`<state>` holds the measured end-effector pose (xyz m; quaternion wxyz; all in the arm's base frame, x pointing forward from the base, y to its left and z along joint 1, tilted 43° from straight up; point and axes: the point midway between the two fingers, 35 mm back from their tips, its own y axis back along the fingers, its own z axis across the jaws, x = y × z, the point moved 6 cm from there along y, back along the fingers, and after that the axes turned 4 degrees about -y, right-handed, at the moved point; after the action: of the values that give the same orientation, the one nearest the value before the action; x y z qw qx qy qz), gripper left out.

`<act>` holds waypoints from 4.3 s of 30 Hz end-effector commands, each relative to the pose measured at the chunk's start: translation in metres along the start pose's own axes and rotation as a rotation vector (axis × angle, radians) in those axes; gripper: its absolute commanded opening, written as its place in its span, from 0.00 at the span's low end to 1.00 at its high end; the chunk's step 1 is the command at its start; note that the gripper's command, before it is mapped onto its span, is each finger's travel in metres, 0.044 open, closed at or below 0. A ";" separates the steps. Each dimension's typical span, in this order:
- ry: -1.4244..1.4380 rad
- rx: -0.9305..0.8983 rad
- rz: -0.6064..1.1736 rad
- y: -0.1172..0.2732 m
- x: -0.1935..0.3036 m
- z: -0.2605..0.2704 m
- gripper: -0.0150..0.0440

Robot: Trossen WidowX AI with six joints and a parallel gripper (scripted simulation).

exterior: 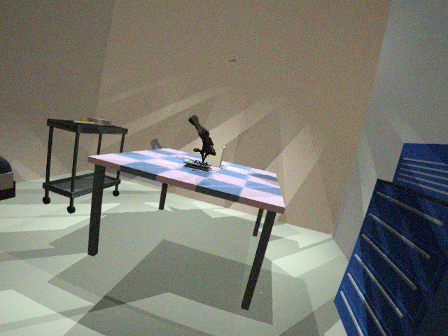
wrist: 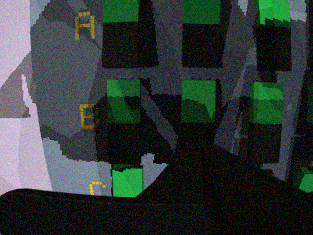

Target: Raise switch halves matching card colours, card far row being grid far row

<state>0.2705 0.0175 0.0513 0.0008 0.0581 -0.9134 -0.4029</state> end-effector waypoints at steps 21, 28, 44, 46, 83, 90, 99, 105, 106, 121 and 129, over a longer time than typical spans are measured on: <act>0.003 0.004 -0.001 -0.003 0.000 0.000 0.25; 0.003 0.004 -0.001 -0.004 0.000 0.000 0.25; 0.003 0.004 -0.001 -0.006 0.000 0.000 0.25; 0.000 0.000 0.001 -0.003 0.000 0.000 0.25; 0.003 0.005 -0.001 0.006 -0.002 -0.030 0.25; 0.003 0.006 -0.001 0.000 -0.002 -0.030 0.25; 0.003 0.006 -0.001 0.000 -0.002 -0.030 0.25; 0.003 0.006 -0.001 0.000 -0.002 -0.030 0.25; 0.003 0.006 -0.001 0.000 -0.002 -0.030 0.25; 0.003 0.006 -0.001 -0.002 -0.002 -0.030 0.25; 0.003 0.006 -0.001 -0.003 -0.002 -0.030 0.25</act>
<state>0.2745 -0.0058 0.0705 0.0004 0.0585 -0.9137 -0.4022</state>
